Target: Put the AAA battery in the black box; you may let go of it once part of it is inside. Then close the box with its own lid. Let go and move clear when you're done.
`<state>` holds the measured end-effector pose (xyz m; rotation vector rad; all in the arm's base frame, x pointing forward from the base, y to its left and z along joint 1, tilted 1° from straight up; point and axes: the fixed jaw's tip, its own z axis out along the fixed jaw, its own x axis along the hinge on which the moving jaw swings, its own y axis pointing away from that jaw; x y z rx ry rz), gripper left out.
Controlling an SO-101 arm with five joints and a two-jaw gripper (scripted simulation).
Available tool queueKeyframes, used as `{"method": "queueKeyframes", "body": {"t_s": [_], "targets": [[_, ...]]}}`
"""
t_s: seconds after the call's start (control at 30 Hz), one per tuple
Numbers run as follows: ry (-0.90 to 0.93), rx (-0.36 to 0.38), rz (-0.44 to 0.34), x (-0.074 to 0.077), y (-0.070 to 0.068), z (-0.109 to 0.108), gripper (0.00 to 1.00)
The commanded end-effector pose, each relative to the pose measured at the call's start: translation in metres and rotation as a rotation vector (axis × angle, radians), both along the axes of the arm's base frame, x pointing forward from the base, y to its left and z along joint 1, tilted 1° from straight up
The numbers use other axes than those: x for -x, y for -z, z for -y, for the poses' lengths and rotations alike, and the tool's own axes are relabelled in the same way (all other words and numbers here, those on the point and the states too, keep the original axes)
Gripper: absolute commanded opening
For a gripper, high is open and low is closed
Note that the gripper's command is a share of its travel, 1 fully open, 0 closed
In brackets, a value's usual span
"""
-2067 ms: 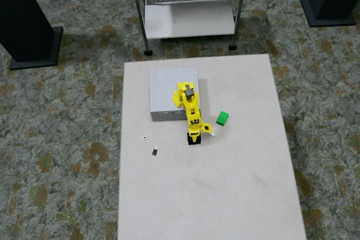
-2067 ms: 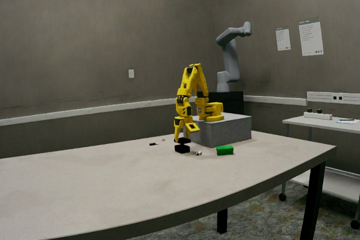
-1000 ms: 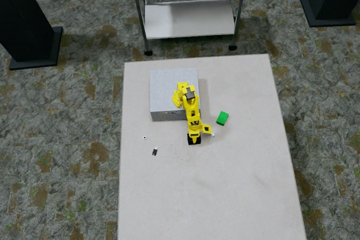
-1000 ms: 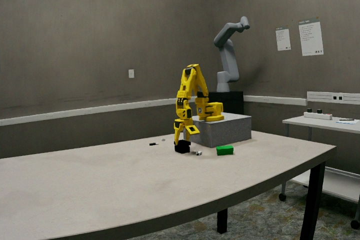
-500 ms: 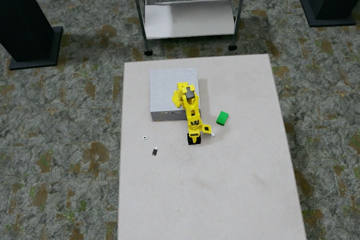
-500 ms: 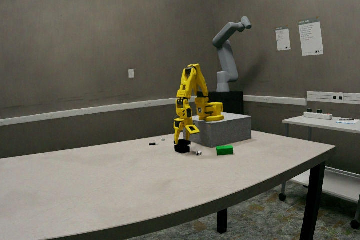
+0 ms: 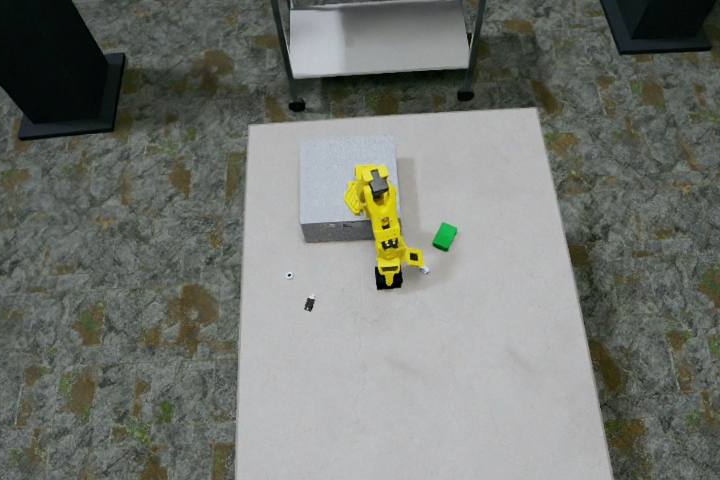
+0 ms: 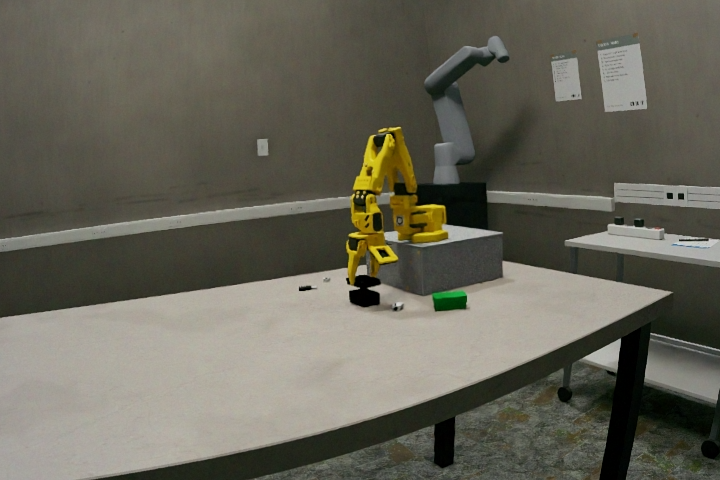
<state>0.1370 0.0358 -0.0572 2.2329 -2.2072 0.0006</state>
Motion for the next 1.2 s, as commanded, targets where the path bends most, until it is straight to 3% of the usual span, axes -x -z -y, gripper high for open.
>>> {"method": "queueKeyframes", "body": {"t_s": [0.0, 1.17], "targets": [[0.000, 0.000, -0.006, 0.0026, -0.0017, -0.0006, 0.24], [0.000, -0.003, 0.005, 0.0013, -0.0014, -0.0011, 0.24]]}}
